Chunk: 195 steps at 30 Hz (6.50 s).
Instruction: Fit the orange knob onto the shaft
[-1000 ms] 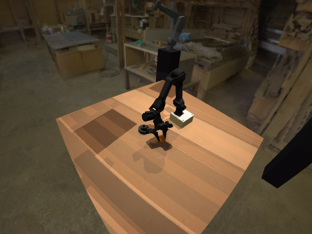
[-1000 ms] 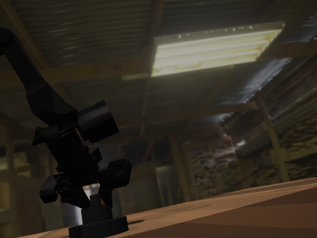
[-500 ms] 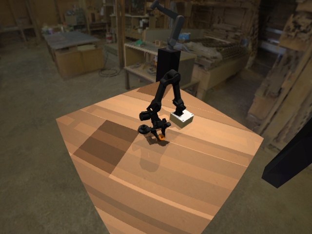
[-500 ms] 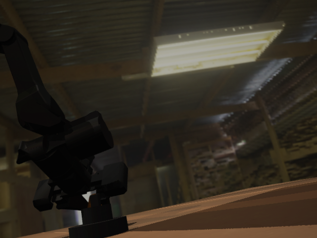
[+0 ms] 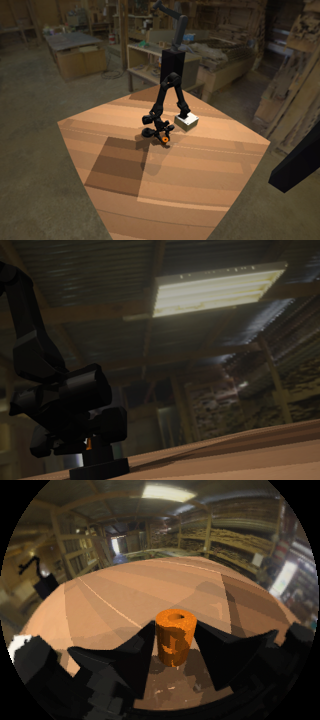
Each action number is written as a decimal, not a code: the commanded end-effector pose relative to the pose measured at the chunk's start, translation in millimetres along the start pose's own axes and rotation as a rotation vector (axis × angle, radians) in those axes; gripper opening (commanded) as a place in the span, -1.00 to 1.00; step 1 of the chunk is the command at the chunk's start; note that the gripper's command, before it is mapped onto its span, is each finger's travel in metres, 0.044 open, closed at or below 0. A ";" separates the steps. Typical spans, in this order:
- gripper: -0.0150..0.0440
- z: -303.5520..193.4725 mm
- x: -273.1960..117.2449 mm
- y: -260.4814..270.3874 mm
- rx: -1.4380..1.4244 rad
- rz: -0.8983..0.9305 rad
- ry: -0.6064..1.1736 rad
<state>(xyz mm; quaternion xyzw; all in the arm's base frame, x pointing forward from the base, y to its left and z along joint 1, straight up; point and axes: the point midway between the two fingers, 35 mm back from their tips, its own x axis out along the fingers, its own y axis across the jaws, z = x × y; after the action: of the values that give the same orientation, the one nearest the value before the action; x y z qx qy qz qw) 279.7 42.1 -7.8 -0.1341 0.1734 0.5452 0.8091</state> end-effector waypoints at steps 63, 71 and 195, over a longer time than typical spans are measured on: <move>1.00 77.7 -31.6 1.5 0.042 0.067 0.903; 1.00 93.6 -45.1 -0.3 -0.007 -0.003 1.117; -0.09 -12.6 5.6 -1.1 1.147 -0.723 0.947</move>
<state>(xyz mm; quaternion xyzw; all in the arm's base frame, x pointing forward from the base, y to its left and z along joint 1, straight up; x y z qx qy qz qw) 280.7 41.6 -21.3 0.0357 0.6943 -0.0332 0.7181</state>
